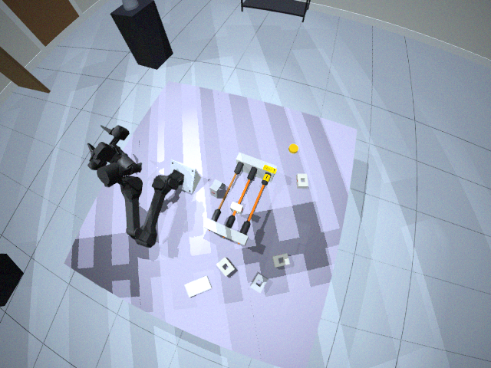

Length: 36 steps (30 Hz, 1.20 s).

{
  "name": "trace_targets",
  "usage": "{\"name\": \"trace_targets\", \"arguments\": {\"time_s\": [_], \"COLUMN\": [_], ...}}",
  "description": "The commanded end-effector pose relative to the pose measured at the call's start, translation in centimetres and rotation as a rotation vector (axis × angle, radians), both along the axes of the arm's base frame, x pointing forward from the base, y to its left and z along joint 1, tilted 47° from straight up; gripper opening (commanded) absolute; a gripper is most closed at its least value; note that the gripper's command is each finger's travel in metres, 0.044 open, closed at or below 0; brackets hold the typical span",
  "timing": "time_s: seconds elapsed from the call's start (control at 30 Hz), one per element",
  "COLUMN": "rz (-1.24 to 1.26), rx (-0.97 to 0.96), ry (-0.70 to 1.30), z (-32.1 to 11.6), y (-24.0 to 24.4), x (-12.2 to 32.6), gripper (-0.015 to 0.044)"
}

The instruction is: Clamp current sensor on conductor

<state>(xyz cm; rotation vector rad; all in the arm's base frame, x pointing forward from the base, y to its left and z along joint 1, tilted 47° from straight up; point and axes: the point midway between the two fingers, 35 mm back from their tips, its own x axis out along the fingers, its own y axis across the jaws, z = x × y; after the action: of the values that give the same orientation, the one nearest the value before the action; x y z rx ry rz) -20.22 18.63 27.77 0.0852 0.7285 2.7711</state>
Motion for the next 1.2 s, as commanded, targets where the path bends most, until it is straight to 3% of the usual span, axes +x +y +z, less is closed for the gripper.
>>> {"name": "trace_targets", "arguments": {"time_s": [0.0,0.33,0.6,0.87,1.17], "rz": [-0.011,-0.618,-1.149,-1.658,-2.217], "rx": [0.002,0.099,0.161,0.183,0.139], "ry": [0.0,-0.056,-0.158,-0.299,-0.497], "z": [0.0,1.0,1.7,2.5,3.5], "y": [0.2,9.0,11.0,7.1,-3.4], "x": [0.2,11.6,24.6,37.0,47.6], "gripper": [0.0426,0.044,0.044,0.044,0.044]}}
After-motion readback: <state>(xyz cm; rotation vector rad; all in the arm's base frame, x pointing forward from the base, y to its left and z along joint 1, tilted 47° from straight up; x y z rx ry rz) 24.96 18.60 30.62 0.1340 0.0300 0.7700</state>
